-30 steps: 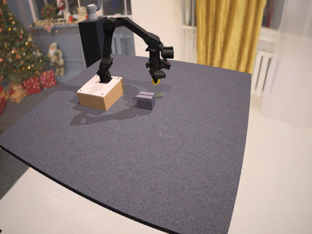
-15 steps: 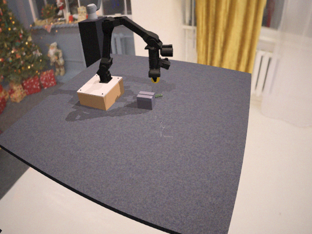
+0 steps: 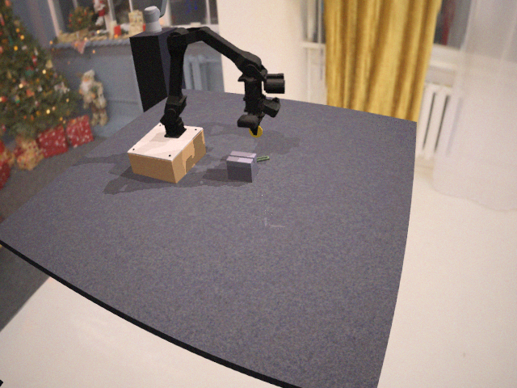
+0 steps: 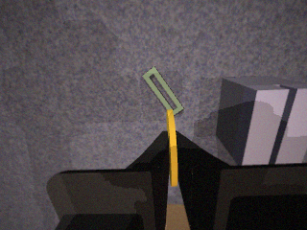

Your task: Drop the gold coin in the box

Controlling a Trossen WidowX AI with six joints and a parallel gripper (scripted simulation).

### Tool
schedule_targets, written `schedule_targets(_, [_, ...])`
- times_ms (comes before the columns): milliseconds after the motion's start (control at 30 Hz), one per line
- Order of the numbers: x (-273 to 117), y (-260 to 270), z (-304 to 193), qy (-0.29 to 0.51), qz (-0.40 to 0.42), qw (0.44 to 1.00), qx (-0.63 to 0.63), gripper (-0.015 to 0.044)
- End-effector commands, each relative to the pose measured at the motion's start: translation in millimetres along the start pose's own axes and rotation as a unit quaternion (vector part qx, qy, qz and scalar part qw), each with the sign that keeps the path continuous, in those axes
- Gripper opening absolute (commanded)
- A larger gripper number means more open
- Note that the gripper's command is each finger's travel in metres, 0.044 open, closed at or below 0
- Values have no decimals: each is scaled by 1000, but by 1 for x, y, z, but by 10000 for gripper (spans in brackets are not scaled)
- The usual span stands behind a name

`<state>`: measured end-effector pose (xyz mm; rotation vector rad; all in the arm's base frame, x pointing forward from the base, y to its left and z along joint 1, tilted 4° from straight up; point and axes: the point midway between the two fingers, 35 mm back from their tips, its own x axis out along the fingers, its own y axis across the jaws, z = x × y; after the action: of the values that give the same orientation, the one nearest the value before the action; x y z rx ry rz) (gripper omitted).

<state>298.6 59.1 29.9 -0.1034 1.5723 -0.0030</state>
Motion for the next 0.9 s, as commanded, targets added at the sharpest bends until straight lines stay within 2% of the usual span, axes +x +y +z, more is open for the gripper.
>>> schedule_targets(0, [-1,-5,0,-2,3,1000,7,0])
schedule_targets(867, [-1,-74,-9,-2,0,1000,7,0])
